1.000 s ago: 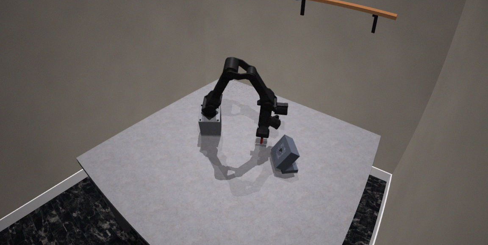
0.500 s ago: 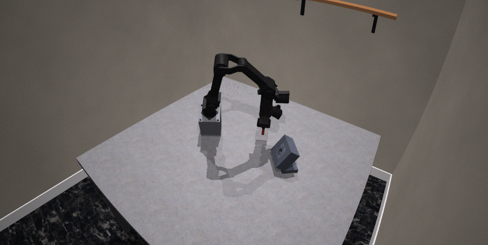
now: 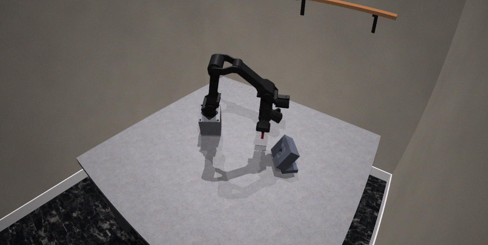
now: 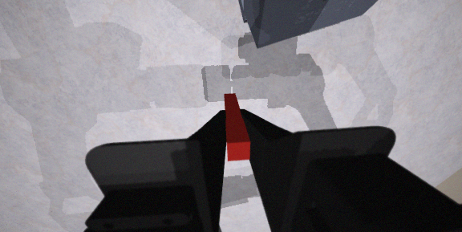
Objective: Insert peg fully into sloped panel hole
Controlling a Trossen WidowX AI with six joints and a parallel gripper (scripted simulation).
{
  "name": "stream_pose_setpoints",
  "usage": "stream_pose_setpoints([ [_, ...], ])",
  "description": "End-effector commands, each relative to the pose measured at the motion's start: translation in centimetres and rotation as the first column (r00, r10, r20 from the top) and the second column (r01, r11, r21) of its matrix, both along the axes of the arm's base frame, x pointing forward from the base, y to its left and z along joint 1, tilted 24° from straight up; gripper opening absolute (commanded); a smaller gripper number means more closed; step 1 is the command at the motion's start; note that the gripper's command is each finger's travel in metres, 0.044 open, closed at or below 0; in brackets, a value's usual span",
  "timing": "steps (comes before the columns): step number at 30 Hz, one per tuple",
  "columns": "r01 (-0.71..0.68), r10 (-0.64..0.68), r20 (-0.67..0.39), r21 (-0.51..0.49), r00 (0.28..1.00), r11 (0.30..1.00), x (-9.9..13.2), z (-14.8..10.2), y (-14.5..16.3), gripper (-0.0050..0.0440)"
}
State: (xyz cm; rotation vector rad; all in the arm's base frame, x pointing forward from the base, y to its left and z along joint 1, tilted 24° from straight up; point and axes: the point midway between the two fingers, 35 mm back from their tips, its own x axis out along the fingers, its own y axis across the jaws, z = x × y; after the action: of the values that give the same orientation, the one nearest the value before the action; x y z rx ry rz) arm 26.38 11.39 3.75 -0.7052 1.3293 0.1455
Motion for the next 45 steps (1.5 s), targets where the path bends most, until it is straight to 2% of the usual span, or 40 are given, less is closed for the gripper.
stream_pose_setpoints([
  [1, -0.003, 0.002, 0.021, 0.022, 1.000, 1.000, 0.9, 1.5, -0.7, 0.0000],
  [21, -0.003, 0.002, 0.024, 0.020, 1.000, 1.000, 2.4, 4.5, -5.8, 0.0000],
  [38, -0.004, 0.004, 0.033, 0.008, 0.999, 1.000, 2.6, 7.0, -10.2, 0.0000],
  [45, 0.019, -0.020, 0.044, 0.038, 0.999, 0.999, 2.7, 6.8, -10.2, 0.0000],
])
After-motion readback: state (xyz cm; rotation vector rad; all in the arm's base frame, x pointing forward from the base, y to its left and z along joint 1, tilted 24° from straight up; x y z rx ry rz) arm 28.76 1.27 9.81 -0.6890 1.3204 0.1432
